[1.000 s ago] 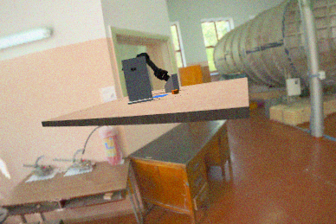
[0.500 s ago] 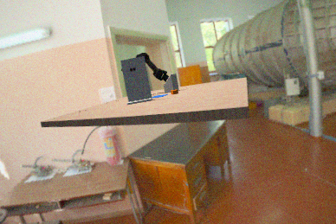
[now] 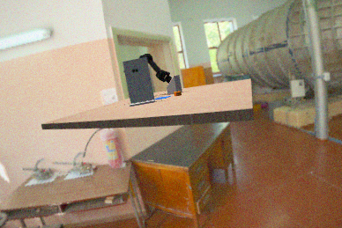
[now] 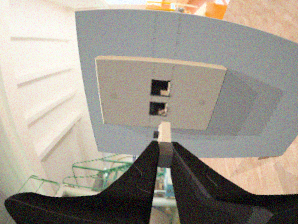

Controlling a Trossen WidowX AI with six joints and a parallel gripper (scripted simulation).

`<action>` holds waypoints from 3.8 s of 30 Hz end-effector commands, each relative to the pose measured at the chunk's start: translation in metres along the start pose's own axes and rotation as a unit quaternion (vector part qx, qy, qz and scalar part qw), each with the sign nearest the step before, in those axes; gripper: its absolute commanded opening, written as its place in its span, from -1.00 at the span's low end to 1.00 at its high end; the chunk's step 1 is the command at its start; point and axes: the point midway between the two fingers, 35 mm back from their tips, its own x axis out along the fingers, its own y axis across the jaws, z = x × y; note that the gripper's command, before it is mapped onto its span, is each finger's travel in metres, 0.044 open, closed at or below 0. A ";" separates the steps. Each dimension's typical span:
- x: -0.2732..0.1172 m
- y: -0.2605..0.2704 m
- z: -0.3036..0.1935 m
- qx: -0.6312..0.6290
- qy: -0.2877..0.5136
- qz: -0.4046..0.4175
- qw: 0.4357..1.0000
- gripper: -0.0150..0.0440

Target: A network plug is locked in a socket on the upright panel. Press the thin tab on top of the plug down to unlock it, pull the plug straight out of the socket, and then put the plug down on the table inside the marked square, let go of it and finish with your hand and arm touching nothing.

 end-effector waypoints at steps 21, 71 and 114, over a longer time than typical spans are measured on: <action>-0.015 -0.001 -0.004 0.000 0.001 0.000 1.000 -0.49; 0.004 -0.010 -0.064 0.137 0.003 -0.181 0.974 -0.49; -0.024 -0.119 -0.152 0.164 -0.293 -0.436 0.835 -0.49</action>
